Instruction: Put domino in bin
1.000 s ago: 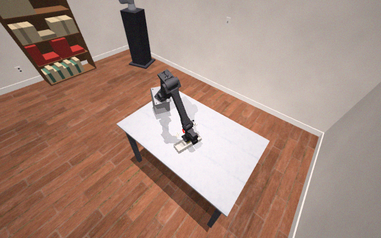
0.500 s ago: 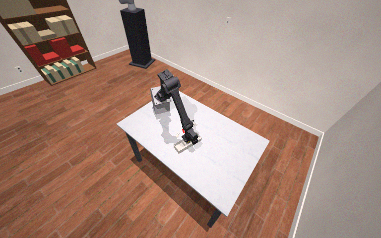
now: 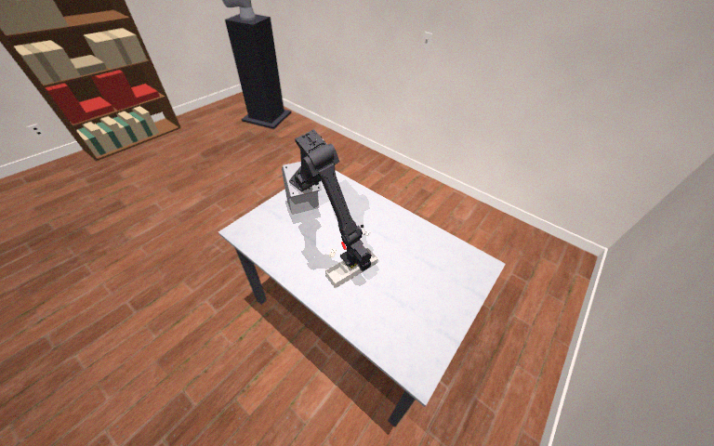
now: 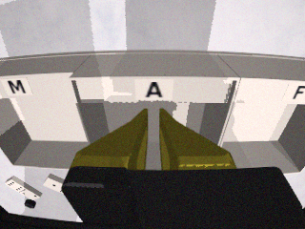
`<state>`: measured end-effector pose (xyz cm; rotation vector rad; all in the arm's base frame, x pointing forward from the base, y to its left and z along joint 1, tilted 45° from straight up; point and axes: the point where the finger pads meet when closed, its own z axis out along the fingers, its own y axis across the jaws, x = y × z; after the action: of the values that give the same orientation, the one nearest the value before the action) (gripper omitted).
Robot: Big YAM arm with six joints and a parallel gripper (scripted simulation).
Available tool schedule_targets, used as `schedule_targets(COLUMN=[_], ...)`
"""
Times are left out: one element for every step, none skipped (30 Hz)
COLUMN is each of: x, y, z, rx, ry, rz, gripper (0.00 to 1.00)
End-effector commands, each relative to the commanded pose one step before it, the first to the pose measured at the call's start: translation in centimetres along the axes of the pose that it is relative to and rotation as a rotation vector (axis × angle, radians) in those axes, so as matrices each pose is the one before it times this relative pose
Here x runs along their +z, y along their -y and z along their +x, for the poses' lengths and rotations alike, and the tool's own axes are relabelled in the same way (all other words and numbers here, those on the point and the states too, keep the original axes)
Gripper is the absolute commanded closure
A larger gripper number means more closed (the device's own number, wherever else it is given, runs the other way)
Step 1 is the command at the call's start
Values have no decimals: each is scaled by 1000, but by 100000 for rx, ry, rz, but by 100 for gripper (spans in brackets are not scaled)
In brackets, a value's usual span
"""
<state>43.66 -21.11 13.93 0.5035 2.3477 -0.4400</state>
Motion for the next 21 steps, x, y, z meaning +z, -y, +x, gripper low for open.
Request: schedule_targets(x=[-1404, 11, 2, -4, -166, -164, -161, -161, -156, -129, -129, -119, -105, -105, -105, 0, 0, -95, -108, -111, -103], y=[891, 1, 3, 3, -139, -128, -141, -141, -143, -154, -154, -95, -12, -9, -9, 0, 0, 67, -35, -61, -10], z=[-2578, 15, 6, 1, 27, -32, -25, -25, 5, 157, 154, 157, 161, 159, 156, 0, 0, 144, 153, 150, 152], rx=[816, -11, -6, -2, -51, -2, -6, -5, -15, -67, -67, 27, 152, 89, -52, 0, 0, -204, 89, -37, -52], ry=[5187, -56, -29, -13, -149, 62, 67, 67, 19, -227, -221, -237, -262, -258, -254, 0, 0, -252, -242, -231, -245], rz=[696, 1, 3, 2, -181, -164, -172, -173, -175, -183, -188, -128, -17, -4, -4, 0, 0, 81, -22, -90, -12], gripper=[91, 91, 91, 91, 91, 91, 91, 91, 91, 91, 91, 91, 91, 91, 91, 91, 91, 91, 91, 91, 91])
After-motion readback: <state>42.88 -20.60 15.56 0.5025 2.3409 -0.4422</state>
